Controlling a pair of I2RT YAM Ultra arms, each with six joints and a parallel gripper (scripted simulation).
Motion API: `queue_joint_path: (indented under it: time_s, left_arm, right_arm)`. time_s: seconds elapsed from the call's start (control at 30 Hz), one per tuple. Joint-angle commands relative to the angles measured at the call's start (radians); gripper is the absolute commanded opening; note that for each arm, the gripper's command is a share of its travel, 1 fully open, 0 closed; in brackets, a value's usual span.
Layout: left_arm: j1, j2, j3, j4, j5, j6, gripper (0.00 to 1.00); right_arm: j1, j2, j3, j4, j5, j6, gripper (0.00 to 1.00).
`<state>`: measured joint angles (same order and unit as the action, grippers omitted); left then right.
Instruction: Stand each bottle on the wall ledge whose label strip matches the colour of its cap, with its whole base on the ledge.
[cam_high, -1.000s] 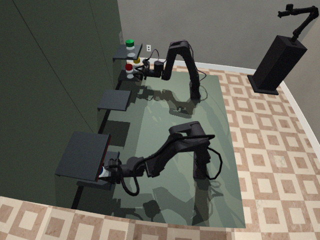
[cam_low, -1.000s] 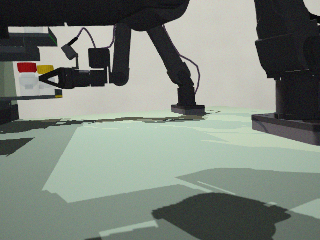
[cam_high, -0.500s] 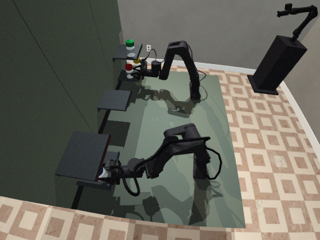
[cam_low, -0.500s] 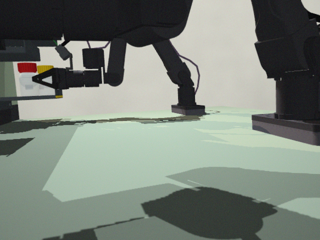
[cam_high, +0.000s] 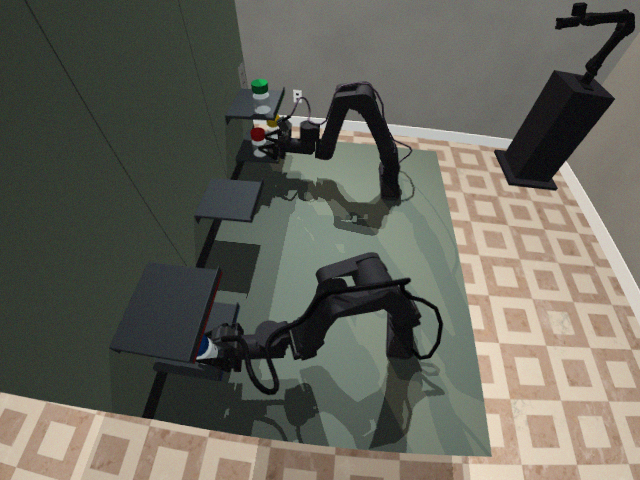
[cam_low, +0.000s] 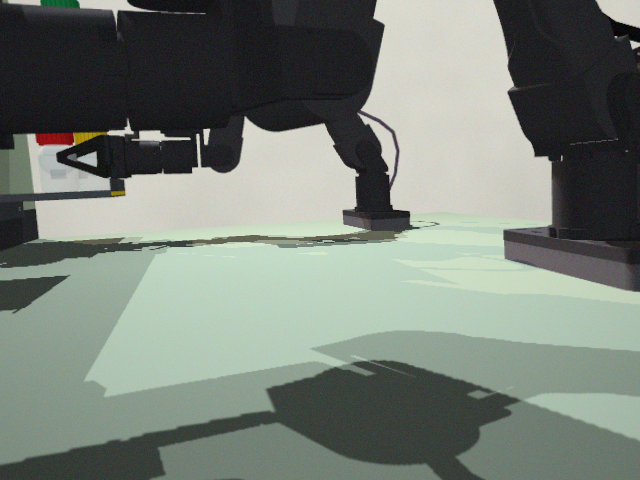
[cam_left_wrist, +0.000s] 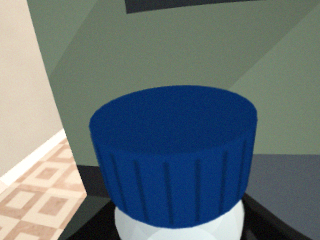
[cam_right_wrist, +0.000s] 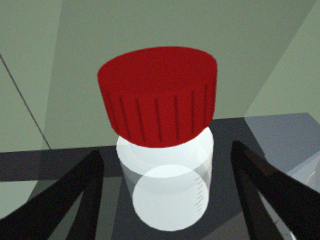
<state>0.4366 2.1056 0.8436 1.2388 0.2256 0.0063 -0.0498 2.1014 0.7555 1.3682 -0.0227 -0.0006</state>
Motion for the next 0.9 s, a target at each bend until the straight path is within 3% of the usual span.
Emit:
queue_joint_path:
  time_s: [0.0,0.7,0.77,0.83,0.87]
  left_arm:
    - [0.000,-0.020,0.007,0.071,0.003,-0.004,0.52]
    - [0.005,-0.031,-0.021,0.087,0.006,-0.007,0.52]
    - [0.005,-0.031,-0.021,0.087,0.006,-0.006,0.72]
    - [0.007,-0.037,-0.040,0.104,0.003,-0.008,0.72]
    - [0.008,-0.042,-0.046,0.107,0.001,-0.009,0.72]
  right_arm:
    - [0.013,0.008,0.032,-0.013,0.009,0.005,0.72]
    - [0.001,-0.013,0.010,0.014,-0.010,0.005,0.48]
    - [0.001,-0.013,0.010,0.014,-0.010,0.005,0.45]
    - [0.000,-0.018,0.018,0.021,-0.012,0.005,0.43]
    - [0.000,-0.017,0.007,0.021,-0.012,0.005,0.31]
